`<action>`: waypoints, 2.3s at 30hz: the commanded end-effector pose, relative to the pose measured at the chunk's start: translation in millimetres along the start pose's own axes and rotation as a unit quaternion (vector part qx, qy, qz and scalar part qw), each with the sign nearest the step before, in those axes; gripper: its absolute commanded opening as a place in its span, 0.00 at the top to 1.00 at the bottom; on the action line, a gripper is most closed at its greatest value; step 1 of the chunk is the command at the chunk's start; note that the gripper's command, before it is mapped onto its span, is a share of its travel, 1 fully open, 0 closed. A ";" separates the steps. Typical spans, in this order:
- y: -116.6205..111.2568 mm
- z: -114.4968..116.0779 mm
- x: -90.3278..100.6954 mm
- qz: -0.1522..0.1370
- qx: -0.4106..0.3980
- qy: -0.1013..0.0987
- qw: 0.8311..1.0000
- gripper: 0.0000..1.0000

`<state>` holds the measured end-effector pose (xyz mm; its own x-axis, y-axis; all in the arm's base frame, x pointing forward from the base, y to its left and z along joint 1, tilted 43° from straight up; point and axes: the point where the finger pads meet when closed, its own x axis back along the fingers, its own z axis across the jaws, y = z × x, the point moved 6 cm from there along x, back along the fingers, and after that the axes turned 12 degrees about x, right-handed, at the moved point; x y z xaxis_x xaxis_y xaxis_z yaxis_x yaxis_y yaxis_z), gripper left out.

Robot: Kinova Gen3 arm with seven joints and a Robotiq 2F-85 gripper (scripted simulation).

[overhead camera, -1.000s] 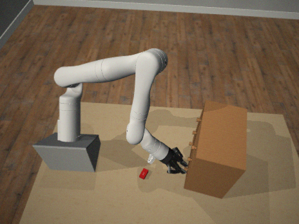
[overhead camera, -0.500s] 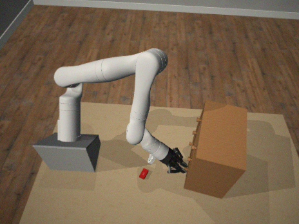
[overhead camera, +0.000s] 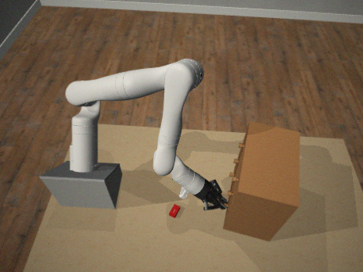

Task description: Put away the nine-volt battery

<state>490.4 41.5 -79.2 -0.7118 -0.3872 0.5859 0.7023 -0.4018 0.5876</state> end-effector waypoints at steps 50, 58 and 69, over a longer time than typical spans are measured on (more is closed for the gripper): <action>-18.7 3.9 24.1 -0.001 0.000 0.000 1.000 0.87; -26.2 5.4 33.1 -0.001 0.000 0.000 1.000 0.87; -33.8 7.1 42.3 -0.001 0.000 0.000 1.000 0.87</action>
<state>439.8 44.2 -69.7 -0.7160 -0.3850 0.5824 0.6981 -0.4016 0.5928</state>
